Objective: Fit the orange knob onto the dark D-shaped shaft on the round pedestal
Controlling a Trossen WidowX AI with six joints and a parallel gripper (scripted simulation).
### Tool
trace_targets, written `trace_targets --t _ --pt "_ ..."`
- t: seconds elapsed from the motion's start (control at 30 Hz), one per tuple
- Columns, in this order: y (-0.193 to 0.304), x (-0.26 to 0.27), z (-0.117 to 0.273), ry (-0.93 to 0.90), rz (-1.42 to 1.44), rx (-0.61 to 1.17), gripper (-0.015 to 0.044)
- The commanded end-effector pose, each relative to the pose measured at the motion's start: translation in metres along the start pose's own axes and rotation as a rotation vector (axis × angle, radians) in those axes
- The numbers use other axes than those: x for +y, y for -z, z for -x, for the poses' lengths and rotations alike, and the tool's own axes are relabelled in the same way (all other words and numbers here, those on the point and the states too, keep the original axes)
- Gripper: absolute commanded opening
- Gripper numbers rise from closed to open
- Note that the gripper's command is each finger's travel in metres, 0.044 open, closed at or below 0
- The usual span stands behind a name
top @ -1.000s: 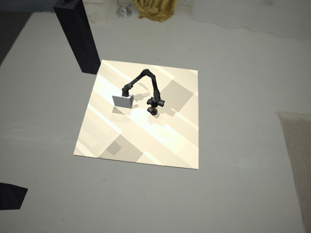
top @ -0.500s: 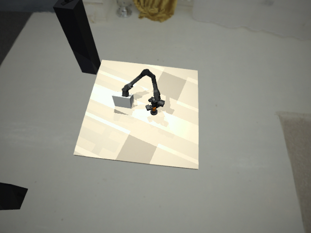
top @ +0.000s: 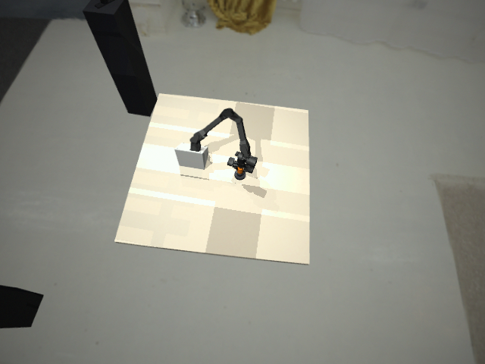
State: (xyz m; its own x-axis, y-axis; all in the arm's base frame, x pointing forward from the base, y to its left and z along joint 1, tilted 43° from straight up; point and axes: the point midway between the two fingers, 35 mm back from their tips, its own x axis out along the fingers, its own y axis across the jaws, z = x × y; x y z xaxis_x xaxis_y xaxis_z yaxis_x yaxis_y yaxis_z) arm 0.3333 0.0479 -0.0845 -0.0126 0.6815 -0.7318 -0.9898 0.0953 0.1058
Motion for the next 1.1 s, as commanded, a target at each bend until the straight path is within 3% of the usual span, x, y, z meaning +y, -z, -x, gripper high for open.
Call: trace_targets --t 0.0,0.53,1.07 --pt "-0.0012 -0.0055 0.0006 0.005 -0.640 -0.001 0.0000" --pt "-0.0023 -0.0040 0.0056 0.004 -1.623 -0.003 0.0000" --pt "-0.0001 0.0006 0.0024 0.004 -1.651 -0.003 0.0000"
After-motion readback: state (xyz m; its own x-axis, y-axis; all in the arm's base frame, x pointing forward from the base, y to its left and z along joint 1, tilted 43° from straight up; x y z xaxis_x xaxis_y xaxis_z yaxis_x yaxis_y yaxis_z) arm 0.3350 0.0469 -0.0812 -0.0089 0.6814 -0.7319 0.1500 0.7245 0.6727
